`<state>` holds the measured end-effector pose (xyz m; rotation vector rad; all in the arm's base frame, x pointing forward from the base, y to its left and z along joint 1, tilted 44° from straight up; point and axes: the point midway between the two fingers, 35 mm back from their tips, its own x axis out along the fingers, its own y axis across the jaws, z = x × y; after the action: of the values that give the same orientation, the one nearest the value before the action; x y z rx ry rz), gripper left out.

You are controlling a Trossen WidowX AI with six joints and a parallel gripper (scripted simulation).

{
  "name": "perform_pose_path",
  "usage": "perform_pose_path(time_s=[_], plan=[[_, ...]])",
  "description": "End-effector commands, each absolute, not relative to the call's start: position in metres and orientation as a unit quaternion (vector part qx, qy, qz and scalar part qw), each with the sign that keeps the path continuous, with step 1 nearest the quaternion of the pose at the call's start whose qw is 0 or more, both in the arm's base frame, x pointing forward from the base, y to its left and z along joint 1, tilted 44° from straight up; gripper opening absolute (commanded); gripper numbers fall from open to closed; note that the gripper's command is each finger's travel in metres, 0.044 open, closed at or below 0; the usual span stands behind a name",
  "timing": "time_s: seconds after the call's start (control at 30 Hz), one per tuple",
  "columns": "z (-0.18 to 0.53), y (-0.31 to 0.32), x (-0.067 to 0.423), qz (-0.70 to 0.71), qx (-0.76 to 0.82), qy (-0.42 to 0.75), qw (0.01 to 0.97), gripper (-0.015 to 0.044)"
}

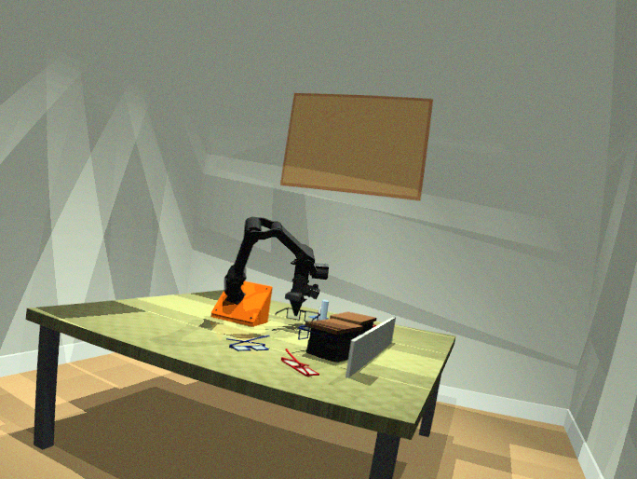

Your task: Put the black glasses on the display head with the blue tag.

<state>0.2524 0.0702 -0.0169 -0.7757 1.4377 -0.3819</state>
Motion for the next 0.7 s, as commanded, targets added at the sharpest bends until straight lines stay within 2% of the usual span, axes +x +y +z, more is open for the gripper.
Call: perform_pose_path(time_s=[0.0, 0.67], plan=[[-0.020, 0.066, 0.252, -0.170, -0.347, 0.638, 0.666, 0.0000], [-0.033, 0.052, 0.253, -0.171, -0.348, 0.638, 0.666, 0.0000]])
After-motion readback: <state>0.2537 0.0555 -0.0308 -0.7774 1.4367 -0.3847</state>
